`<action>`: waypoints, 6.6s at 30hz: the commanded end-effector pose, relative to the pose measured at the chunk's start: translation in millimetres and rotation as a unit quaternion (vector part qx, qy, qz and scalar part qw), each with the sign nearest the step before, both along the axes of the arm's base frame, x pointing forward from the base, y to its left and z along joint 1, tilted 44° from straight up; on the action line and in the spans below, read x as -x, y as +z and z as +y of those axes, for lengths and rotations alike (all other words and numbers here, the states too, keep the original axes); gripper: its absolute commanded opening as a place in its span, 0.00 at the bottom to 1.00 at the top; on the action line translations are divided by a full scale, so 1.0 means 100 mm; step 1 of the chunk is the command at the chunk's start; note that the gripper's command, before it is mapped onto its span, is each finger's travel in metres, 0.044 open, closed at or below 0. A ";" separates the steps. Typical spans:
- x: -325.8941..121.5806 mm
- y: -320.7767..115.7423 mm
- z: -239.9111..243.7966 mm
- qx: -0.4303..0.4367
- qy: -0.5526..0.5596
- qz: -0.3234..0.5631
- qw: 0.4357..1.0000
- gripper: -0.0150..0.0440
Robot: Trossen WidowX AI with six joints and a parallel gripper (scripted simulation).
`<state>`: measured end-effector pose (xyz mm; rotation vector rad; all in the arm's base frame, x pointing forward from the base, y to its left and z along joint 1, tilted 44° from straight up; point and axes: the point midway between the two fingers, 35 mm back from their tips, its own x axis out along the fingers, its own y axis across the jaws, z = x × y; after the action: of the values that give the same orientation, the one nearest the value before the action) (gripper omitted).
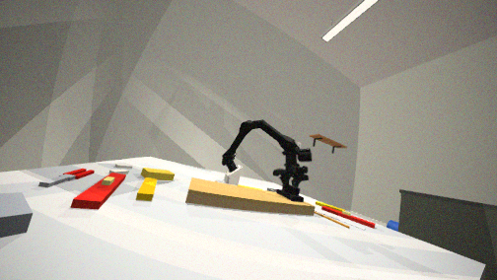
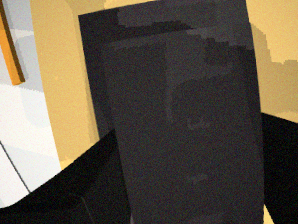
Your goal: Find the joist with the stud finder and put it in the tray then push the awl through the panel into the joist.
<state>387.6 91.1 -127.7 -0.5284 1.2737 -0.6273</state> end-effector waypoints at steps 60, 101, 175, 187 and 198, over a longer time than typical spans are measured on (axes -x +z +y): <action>0.18 0.88 -0.97 0.004 -0.001 0.003 1.000 0.25; 0.29 1.47 -1.60 0.007 -0.001 0.004 1.000 0.25; 0.49 2.55 -2.71 0.011 -0.001 0.005 1.000 0.25; 0.50 2.66 -2.81 0.011 -0.001 0.003 1.000 0.25; 0.48 2.72 -2.76 0.010 -0.001 0.004 1.000 0.25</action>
<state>337.2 -189.1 139.0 -0.5473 1.2821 -0.6379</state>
